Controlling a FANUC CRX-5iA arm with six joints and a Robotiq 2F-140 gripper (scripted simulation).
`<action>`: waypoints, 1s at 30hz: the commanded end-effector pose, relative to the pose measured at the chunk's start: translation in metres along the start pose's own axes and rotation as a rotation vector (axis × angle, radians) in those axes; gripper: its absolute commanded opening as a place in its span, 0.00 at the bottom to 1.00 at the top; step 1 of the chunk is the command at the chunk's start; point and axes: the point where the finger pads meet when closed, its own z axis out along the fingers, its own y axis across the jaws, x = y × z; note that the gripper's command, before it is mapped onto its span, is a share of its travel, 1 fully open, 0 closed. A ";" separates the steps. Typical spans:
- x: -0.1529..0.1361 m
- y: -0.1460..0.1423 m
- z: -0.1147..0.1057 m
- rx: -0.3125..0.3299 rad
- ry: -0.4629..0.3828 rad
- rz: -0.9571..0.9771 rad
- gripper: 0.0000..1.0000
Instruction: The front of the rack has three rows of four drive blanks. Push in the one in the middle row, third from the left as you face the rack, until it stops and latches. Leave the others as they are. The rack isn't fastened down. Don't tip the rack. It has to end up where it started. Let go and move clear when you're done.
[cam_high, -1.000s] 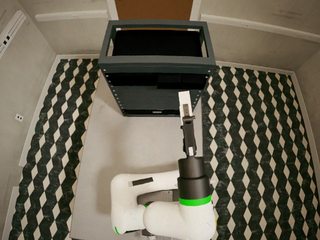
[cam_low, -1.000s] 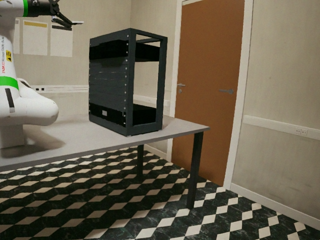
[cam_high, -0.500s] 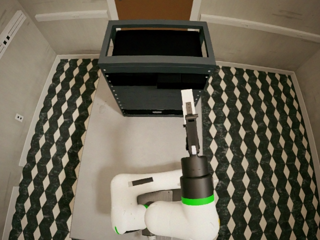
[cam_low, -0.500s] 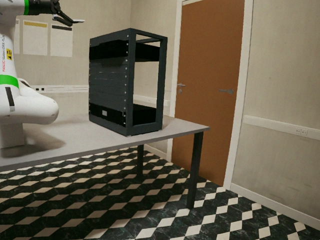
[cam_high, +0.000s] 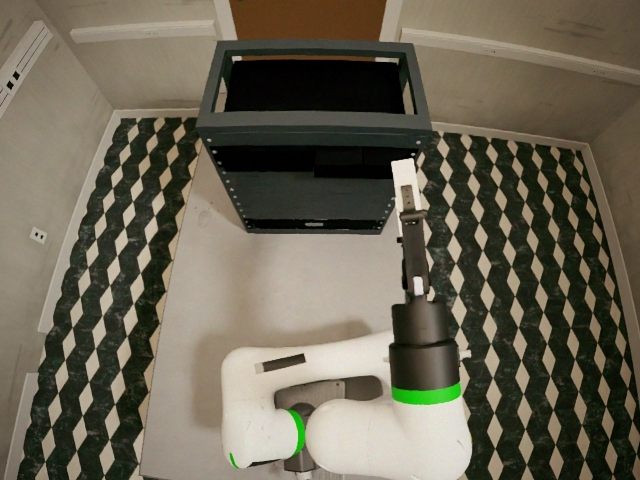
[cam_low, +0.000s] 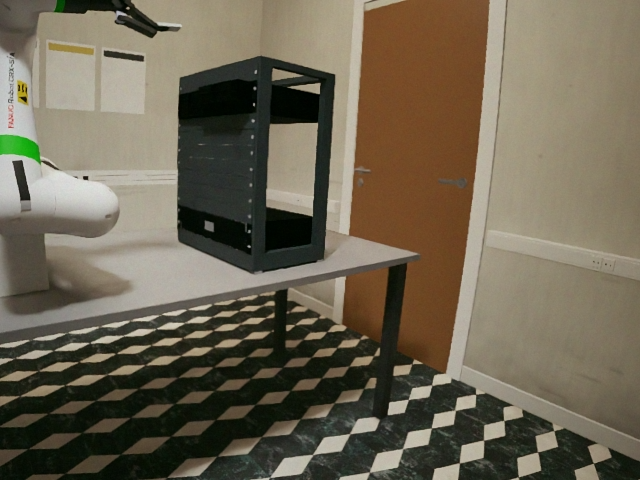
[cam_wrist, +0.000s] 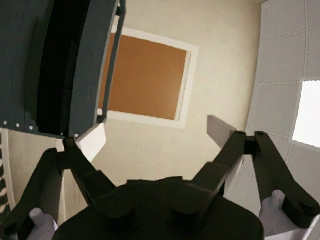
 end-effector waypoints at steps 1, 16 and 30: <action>-0.027 0.010 0.008 0.010 -0.006 -0.059 1.00; -0.131 0.045 0.033 0.058 -0.027 -0.303 1.00; -0.221 0.071 0.052 0.110 -0.026 -0.565 1.00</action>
